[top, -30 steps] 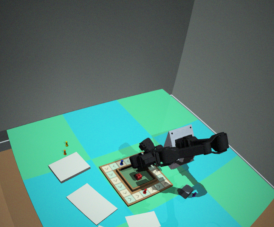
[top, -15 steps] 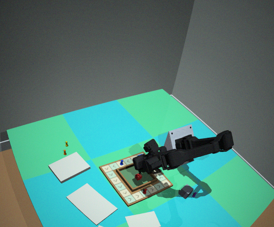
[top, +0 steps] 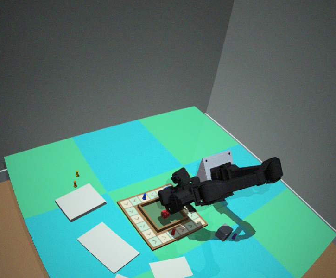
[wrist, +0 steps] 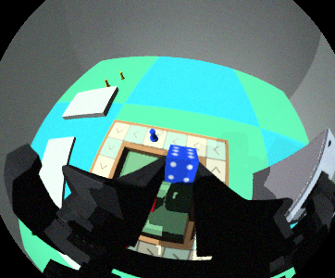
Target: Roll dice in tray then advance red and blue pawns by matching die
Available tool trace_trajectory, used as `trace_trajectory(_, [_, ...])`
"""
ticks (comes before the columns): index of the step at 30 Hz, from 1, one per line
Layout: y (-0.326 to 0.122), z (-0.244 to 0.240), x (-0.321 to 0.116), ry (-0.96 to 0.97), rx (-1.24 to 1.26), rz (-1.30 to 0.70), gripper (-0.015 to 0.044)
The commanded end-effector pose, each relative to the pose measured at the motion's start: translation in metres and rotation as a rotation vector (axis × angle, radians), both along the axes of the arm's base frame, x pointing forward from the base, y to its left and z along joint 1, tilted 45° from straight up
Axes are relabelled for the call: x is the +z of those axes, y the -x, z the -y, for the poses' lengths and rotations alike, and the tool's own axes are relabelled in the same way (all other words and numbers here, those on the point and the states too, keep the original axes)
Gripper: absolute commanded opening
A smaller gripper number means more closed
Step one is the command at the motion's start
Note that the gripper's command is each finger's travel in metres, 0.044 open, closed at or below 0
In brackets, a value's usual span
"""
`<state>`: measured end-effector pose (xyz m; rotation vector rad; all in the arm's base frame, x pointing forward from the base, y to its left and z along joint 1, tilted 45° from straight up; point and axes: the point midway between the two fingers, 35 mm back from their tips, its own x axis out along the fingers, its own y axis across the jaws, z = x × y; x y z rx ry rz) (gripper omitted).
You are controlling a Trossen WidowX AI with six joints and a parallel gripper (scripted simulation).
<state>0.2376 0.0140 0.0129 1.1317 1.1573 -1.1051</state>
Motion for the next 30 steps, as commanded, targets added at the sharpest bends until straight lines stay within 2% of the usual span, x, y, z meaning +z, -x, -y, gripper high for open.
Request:
trace_trajectory(1, [0.000, 0.000, 0.000, 0.000, 0.000, -0.001, 0.0079])
trace_trajectory(7, [0.000, 0.002, 0.001, 0.000, 0.000, 0.000, 0.0236])
trace_trajectory(11, [-0.001, 0.027, 0.027, 0.006, -0.005, 0.002, 0.0341])
trace_trajectory(15, [-0.002, 0.028, 0.028, -0.003, -0.003, -0.003, 0.0440])
trace_trajectory(22, [-0.031, 0.012, 0.006, -0.402, 0.068, -0.127, 0.0440])
trace_trajectory(28, [-0.067, 0.013, -0.009, -0.791, 0.065, -0.091, 0.0440])
trace_trajectory(30, [-0.072, 0.014, -0.011, -0.834, 0.061, -0.077, 0.0440])
